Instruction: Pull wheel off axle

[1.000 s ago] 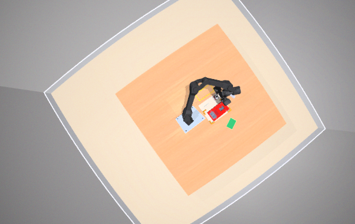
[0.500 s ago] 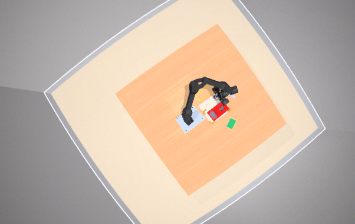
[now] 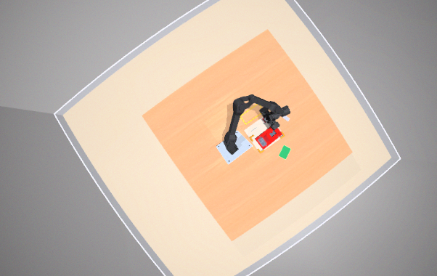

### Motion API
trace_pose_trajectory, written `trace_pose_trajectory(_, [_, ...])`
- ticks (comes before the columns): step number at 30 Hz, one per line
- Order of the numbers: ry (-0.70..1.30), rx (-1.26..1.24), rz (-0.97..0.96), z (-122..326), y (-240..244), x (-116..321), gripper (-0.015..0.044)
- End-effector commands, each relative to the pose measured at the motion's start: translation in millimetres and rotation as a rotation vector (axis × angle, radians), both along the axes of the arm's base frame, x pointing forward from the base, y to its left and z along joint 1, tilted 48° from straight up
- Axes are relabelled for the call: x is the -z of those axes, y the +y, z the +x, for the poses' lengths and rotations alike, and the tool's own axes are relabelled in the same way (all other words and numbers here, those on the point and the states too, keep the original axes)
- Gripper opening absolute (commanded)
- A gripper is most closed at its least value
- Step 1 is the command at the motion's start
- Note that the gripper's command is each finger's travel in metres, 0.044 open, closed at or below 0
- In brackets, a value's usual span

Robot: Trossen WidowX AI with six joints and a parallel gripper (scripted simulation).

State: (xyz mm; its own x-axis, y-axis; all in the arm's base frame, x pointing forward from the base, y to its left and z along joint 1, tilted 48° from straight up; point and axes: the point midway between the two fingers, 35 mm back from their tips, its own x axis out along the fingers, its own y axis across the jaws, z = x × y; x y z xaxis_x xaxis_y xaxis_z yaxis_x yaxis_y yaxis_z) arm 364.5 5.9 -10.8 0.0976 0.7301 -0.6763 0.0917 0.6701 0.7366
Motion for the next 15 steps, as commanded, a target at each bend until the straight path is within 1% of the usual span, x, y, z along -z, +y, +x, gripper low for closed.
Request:
trace_pose_trajectory(1, [-0.002,-0.003,0.000,0.1,0.2,-0.4,0.0168])
trace_pose_trajectory(2, [-0.002,-0.003,0.000,0.1,0.2,-0.4,0.0161])
trace_pose_trajectory(8, [-0.002,-0.003,0.000,0.0,-0.7,-1.1,0.0004])
trace_pose_trajectory(15, [-0.002,-0.002,0.000,-0.1,-2.5,-2.6,0.0000])
